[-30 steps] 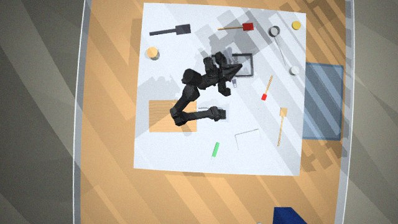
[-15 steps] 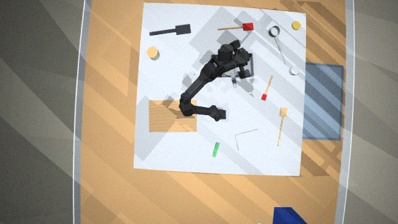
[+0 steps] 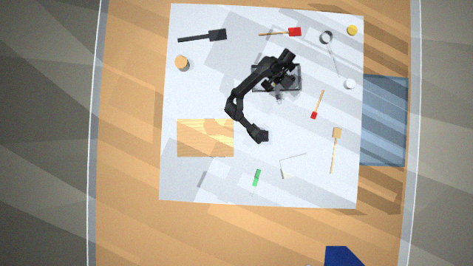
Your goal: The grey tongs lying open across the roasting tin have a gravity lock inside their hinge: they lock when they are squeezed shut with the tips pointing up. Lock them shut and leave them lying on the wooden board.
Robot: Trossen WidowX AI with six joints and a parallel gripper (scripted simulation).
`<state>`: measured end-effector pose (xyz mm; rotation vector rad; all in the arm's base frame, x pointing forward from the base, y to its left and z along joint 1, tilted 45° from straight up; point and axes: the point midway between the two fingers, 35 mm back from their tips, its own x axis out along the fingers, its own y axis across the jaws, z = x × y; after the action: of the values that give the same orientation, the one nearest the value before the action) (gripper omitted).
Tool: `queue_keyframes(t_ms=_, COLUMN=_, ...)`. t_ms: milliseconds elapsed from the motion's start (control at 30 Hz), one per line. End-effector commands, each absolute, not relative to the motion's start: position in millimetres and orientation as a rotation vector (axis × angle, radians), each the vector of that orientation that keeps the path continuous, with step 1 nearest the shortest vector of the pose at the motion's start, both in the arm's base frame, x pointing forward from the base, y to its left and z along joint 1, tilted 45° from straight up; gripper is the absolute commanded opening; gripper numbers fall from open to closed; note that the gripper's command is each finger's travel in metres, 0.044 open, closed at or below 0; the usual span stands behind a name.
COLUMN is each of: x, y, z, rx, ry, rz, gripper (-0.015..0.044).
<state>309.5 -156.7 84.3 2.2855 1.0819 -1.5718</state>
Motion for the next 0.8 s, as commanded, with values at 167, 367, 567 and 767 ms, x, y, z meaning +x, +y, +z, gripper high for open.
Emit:
queue_keyframes(t_ms=167, x=311.3, y=-107.8, z=72.9, rx=2.516, ry=1.223, rz=-2.092, gripper=-0.015)
queue_keyframes(t_ms=367, x=311.3, y=-107.8, z=72.9, rx=2.516, ry=1.223, rz=-2.092, gripper=-0.015)
queue_keyframes(t_ms=567, x=312.2, y=-104.2, z=68.8, rx=2.516, ry=1.223, rz=-2.092, gripper=-0.015)
queue_keyframes(t_ms=767, x=313.6, y=-97.5, z=61.6, rx=2.517, ry=1.222, rz=-2.091, gripper=-0.015)
